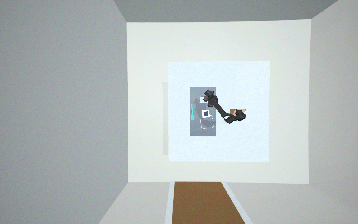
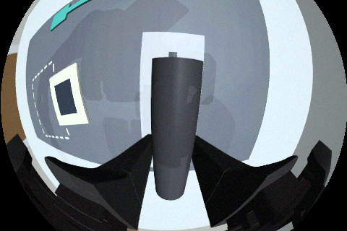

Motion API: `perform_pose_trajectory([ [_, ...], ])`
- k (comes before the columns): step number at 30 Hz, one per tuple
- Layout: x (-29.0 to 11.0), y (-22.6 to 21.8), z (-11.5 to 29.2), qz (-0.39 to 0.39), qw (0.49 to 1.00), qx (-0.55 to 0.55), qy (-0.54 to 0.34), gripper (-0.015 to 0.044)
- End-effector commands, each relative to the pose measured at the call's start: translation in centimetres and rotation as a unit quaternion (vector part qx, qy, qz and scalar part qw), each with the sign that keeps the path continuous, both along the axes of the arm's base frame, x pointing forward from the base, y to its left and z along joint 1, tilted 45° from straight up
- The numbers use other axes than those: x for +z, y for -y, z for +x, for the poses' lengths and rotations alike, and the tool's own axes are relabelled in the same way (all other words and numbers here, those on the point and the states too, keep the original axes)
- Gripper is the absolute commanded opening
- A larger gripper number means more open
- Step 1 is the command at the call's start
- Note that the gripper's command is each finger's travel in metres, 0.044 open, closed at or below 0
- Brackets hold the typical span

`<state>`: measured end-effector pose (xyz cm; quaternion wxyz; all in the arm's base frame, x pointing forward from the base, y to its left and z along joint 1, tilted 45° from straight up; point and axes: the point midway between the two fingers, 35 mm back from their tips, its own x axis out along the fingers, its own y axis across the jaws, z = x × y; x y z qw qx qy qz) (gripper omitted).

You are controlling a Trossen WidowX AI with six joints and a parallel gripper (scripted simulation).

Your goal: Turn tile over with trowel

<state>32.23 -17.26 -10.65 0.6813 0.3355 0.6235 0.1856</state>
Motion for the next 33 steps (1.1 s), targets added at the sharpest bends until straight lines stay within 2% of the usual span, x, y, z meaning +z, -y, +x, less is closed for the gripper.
perform_pose_trajectory([
  [1, -0.02, -0.06, -0.04, 0.012, 0.998, -0.05, -0.046, 0.013],
  [12, -0.02, -0.05, -0.04, 0.037, 0.973, -0.168, -0.155, 0.013],
  [25, -0.02, -0.05, -0.04, 0.064, 0.914, -0.293, -0.272, 0.013],
  [33, -0.02, -0.05, -0.04, 0.067, 0.906, -0.306, -0.284, 0.013],
])
